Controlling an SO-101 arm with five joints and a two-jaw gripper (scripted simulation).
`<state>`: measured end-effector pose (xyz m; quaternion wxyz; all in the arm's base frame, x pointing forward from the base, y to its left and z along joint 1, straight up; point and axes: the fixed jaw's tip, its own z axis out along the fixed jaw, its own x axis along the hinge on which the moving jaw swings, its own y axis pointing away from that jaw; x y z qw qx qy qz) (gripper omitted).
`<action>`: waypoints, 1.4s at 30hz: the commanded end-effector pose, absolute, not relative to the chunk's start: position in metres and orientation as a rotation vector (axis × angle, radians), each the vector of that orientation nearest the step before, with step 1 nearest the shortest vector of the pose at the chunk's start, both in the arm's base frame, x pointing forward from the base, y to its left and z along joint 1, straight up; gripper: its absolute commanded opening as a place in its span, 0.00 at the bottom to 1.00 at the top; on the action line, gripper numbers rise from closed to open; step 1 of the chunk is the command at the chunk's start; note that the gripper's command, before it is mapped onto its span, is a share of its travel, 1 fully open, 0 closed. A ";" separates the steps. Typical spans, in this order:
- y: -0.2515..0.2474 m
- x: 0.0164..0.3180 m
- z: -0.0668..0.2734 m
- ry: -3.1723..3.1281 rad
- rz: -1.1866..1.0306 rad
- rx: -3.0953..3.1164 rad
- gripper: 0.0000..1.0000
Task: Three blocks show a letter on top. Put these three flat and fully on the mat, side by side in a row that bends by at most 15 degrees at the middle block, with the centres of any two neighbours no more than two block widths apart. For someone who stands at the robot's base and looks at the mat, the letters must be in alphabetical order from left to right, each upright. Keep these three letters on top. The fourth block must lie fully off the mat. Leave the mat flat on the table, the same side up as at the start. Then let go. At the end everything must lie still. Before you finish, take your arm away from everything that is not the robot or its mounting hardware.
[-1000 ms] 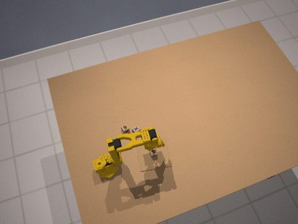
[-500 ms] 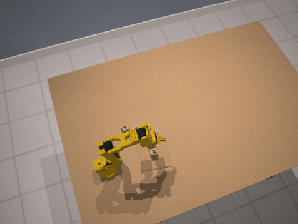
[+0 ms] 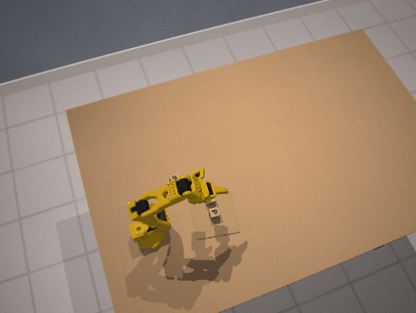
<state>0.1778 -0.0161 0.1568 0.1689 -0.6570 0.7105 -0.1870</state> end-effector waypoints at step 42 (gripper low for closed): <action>0.050 0.185 0.164 2.242 -0.214 -1.288 0.35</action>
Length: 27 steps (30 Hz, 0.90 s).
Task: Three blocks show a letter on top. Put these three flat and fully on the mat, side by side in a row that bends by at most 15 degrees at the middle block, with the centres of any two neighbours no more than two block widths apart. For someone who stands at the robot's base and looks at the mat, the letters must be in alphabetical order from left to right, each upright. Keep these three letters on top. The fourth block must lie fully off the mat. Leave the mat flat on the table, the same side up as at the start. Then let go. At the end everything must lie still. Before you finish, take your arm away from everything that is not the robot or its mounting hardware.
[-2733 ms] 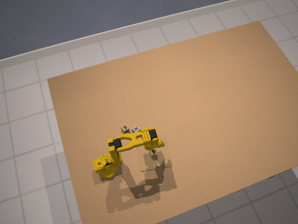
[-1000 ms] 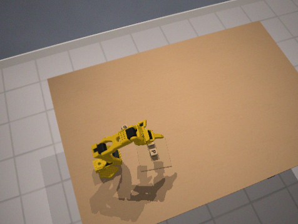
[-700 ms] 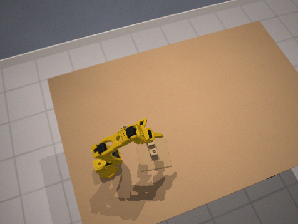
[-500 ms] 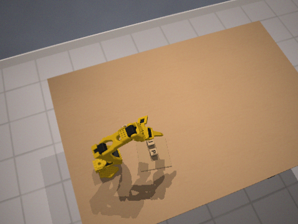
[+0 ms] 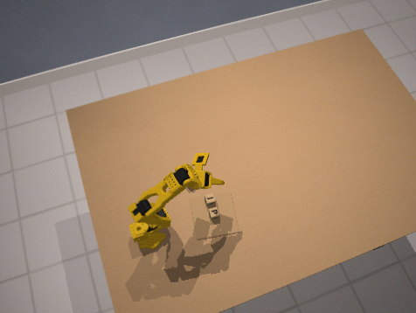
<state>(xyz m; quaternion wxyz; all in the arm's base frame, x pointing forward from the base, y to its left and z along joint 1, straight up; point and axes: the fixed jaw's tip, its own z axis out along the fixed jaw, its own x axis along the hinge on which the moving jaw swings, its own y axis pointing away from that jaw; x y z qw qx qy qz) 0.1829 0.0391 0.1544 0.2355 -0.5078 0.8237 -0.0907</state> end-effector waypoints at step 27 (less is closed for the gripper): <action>0.123 0.168 0.162 2.494 0.242 -0.698 0.35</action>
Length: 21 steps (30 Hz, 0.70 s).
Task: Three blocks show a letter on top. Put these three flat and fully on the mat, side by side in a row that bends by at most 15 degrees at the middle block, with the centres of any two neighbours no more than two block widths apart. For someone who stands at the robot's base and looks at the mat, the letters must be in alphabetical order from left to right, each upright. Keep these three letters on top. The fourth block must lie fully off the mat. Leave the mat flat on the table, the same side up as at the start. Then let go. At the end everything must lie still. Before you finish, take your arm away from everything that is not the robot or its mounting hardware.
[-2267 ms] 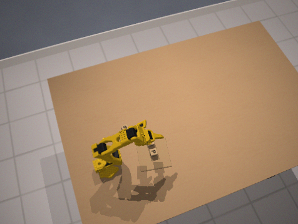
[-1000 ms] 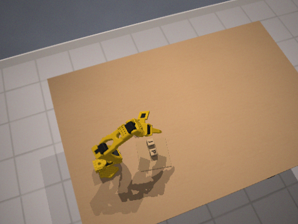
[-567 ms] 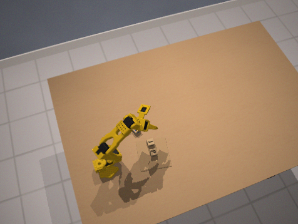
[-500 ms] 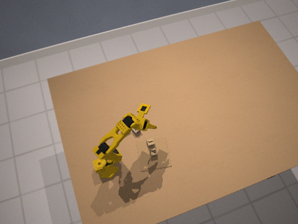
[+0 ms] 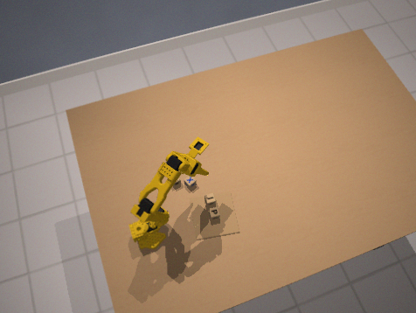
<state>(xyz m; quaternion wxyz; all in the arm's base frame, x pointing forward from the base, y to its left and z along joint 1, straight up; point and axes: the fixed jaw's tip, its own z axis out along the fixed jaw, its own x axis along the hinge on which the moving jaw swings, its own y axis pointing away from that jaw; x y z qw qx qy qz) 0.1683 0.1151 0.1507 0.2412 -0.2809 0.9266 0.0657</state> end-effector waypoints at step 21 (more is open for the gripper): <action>0.148 0.155 0.161 2.580 0.397 -0.480 0.35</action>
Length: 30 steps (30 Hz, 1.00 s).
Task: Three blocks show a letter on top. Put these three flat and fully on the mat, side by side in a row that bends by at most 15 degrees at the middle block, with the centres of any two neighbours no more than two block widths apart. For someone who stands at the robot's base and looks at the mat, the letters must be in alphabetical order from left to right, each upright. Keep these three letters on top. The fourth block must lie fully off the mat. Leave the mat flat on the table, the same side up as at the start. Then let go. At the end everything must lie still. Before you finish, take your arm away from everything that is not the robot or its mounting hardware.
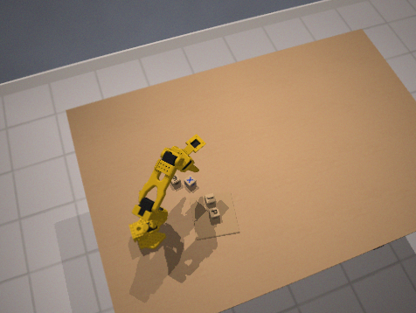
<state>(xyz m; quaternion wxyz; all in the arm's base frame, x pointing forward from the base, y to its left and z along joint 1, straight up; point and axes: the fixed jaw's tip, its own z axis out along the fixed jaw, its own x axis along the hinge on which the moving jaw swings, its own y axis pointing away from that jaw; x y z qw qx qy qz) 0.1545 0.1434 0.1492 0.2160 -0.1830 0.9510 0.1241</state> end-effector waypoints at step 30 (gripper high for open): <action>0.151 0.157 0.097 2.893 0.177 -0.528 0.35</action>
